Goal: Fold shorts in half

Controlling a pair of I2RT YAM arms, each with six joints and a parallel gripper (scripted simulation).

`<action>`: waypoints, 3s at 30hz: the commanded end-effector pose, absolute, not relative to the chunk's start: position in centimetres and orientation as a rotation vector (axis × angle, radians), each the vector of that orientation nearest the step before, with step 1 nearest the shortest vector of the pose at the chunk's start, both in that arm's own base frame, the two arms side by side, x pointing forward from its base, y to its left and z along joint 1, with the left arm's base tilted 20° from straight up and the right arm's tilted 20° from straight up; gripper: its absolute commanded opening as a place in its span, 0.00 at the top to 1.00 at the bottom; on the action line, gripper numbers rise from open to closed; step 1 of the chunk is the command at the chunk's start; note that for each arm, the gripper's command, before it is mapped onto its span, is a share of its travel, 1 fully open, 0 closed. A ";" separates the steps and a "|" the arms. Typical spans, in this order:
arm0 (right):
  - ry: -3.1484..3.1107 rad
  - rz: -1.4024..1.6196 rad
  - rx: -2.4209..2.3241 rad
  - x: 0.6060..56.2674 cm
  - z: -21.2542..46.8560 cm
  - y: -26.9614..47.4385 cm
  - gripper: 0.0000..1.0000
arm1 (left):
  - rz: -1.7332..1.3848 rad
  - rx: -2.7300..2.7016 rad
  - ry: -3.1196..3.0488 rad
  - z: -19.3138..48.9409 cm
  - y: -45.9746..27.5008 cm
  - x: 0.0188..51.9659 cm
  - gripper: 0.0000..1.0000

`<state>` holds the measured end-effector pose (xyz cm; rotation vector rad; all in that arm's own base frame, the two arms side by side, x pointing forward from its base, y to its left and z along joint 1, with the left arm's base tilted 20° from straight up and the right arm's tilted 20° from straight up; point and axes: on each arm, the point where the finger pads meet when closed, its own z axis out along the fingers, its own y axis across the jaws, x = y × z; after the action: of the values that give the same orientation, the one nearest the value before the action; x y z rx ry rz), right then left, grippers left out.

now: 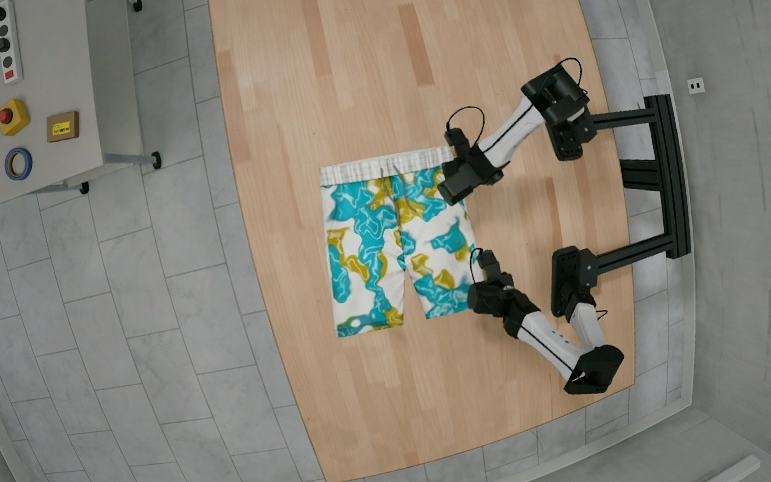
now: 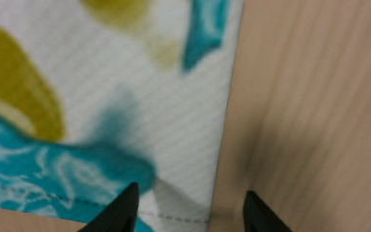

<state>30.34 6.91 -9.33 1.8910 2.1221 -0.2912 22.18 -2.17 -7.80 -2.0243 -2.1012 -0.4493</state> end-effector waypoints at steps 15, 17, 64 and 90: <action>2.117 -0.272 1.877 30.7 -10.3 6.4 0.44 | -0.483 -2.046 -2.118 -8.5 -2.1 23.0 0.44; 2.117 -0.268 1.879 30.9 -10.5 6.5 0.44 | -0.481 -2.046 -2.117 -8.8 -2.0 23.1 0.44; 2.083 -0.215 1.857 32.1 -12.1 5.8 0.64 | -0.600 -2.046 -2.147 -9.9 -1.1 24.8 0.64; 2.076 -0.192 1.836 32.2 -12.2 5.6 0.75 | -0.607 -2.055 -2.119 -10.2 -0.6 24.3 0.75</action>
<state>31.52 6.54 -11.03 1.8505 2.1147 -0.2164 23.27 -1.68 -9.50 -2.0754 -2.1003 -0.5122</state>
